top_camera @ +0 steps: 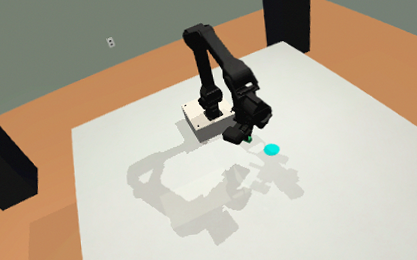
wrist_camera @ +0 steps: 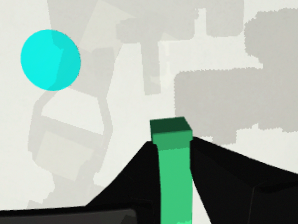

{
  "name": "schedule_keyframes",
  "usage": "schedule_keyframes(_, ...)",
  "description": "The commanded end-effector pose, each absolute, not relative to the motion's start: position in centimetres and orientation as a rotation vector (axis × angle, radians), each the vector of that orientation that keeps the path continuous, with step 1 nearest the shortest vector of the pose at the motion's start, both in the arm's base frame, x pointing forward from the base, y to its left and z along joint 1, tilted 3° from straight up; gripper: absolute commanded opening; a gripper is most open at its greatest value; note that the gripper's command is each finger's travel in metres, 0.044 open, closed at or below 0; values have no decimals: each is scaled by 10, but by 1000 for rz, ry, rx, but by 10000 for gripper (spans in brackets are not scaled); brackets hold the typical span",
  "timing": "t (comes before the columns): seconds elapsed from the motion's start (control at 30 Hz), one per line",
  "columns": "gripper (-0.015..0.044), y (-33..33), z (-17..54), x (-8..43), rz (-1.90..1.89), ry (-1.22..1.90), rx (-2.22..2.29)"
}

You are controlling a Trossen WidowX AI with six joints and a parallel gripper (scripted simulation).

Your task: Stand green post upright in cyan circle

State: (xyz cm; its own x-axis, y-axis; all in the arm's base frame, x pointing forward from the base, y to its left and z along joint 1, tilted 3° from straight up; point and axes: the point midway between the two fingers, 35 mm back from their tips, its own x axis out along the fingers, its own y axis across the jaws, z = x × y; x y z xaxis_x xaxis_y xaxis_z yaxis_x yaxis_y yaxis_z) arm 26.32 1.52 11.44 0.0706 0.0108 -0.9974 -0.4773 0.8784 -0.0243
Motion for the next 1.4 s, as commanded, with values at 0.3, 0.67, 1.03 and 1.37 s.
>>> schedule_keyframes(0.3,23,54,119,262,561,1416,-590)
schedule_keyframes(0.67,23,87,122,255,719,1362,-756)
schedule_keyframes(1.03,23,116,124,245,853,1303,-898)
schedule_keyframes(1.37,23,119,117,251,858,1273,-840)
